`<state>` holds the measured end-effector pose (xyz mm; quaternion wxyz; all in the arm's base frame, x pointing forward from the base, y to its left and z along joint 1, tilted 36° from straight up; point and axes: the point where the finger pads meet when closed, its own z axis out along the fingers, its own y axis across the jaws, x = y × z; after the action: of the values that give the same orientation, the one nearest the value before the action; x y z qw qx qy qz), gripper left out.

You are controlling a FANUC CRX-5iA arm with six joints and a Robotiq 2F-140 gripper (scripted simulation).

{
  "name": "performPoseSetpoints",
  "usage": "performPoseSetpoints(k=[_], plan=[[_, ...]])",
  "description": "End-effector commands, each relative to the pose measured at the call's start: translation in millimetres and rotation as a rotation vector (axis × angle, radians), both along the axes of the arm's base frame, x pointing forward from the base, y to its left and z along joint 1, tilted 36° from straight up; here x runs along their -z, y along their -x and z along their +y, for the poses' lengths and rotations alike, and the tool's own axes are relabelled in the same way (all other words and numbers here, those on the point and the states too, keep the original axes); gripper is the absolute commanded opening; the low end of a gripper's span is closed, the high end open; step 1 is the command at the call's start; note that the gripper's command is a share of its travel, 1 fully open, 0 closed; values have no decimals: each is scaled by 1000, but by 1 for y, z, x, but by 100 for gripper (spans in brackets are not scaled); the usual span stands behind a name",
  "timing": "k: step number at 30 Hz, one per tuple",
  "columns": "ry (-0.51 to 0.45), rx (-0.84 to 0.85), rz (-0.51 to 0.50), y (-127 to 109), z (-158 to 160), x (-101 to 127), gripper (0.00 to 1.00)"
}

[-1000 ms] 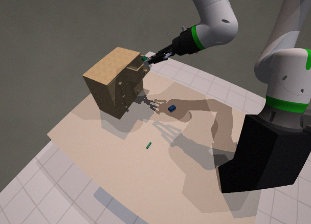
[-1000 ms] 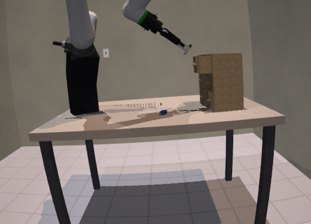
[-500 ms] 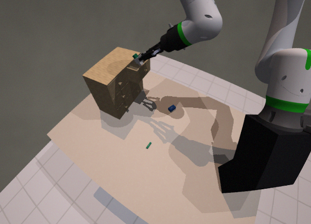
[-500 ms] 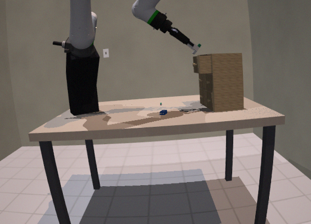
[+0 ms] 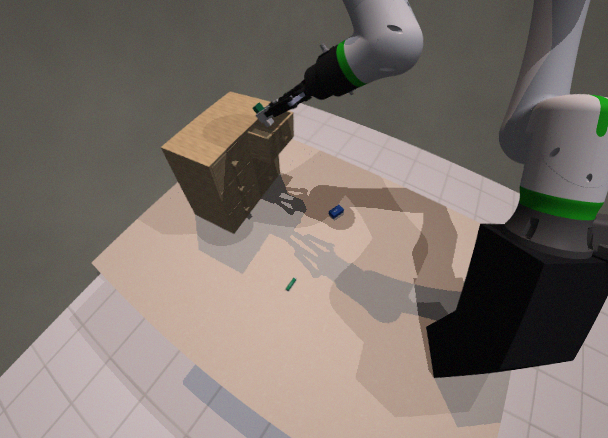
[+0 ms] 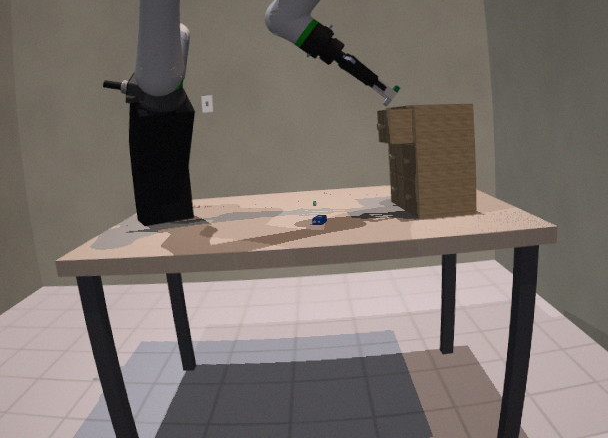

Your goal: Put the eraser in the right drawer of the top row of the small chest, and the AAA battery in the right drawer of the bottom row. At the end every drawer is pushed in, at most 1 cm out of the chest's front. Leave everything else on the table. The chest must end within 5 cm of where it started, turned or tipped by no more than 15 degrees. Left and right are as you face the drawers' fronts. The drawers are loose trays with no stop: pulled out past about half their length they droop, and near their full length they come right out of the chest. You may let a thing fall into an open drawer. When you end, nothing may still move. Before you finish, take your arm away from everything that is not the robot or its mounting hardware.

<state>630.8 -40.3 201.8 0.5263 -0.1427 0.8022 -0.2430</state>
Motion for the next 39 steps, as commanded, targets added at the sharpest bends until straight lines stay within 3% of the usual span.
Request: performPoseSetpoints(k=[1,24,36,37,39], plan=[[0,0,0,0,0,0,11],[0,0,0,-1,0,0,11],[0,0,0,-1,0,0,23],[0,0,0,-1,0,0,100],[0,0,0,-1,0,0,100]])
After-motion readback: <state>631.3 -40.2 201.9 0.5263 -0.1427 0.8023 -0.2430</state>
